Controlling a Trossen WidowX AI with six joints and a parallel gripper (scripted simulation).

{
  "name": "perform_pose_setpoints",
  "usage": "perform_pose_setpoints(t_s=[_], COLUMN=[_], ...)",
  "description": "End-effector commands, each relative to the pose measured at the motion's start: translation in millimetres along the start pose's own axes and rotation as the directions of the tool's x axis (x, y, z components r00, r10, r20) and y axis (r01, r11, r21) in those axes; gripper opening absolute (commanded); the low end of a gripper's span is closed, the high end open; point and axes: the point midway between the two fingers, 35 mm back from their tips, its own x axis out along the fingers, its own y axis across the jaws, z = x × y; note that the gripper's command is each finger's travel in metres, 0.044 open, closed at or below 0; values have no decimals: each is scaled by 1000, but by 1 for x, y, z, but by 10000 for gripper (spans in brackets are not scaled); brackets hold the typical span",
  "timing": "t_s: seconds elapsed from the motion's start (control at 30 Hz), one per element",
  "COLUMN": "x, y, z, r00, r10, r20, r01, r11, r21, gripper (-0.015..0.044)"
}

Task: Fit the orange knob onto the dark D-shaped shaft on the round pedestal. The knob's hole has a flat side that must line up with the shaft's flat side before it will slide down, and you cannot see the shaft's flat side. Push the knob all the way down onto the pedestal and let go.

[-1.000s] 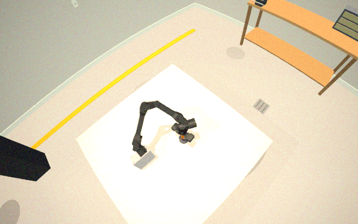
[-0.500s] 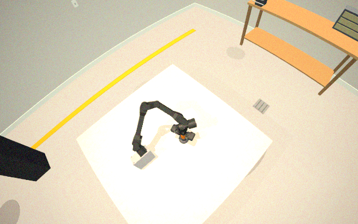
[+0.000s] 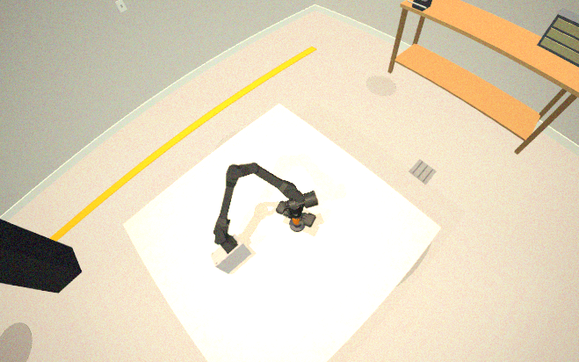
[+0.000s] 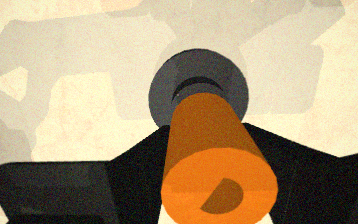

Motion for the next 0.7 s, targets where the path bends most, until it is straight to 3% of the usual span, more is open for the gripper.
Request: perform_pose_setpoints(t_s=[0.0,0.2,0.37,0.67], x=[-1,-4,-3,1], y=[0,1,0,0], z=[1,1,0,1], r00=[1000,1000,1000,1000], r10=[0,0,0,0], r20=[3,3,3,3], r01=[0,1,1,1], r11=[1000,999,979,977], r21=[-6,-32,-204,-214], gripper=[0,0,0,0])
